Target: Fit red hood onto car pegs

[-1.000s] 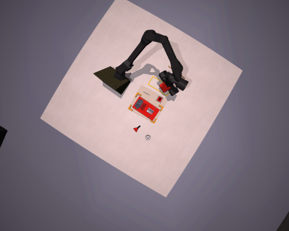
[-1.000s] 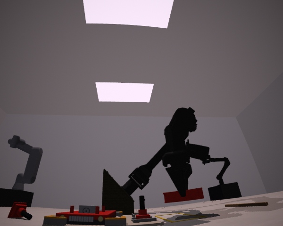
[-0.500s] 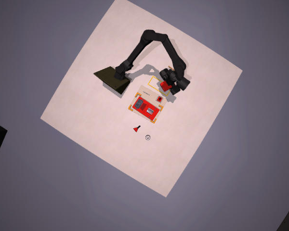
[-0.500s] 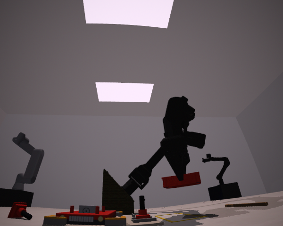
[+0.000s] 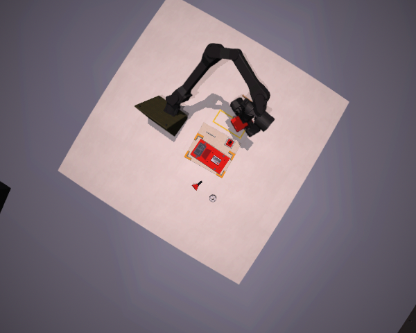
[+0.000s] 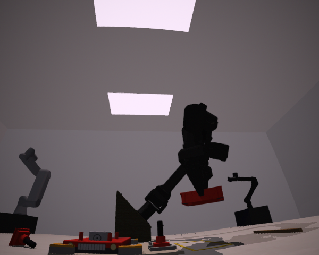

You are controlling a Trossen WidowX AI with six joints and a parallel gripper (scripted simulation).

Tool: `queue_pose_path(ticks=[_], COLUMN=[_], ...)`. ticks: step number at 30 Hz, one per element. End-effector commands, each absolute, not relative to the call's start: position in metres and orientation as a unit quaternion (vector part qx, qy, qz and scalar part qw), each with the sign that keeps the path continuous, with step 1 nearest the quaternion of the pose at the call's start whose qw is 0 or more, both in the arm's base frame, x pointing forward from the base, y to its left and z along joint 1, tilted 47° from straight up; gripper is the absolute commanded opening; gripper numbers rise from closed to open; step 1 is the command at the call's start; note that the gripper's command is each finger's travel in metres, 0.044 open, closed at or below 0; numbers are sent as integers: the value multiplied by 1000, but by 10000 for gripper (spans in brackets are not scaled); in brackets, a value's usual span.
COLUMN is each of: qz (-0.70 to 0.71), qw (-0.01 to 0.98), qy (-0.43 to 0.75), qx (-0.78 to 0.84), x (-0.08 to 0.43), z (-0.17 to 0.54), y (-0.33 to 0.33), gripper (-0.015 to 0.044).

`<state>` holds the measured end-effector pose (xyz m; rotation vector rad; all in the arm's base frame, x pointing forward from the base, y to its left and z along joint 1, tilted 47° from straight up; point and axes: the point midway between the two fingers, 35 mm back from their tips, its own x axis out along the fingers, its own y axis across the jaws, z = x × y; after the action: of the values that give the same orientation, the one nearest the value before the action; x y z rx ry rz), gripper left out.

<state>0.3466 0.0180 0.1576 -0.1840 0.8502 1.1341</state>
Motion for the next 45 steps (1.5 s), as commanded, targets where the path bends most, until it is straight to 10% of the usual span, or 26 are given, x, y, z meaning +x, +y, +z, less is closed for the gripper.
queue_pose_path(ticks=[1,45], qz=[502,265], qw=[758,709], qy=[411,592], qx=[-59,278], x=[350,336], z=[146,5], y=[6,-131], gripper=[0,0])
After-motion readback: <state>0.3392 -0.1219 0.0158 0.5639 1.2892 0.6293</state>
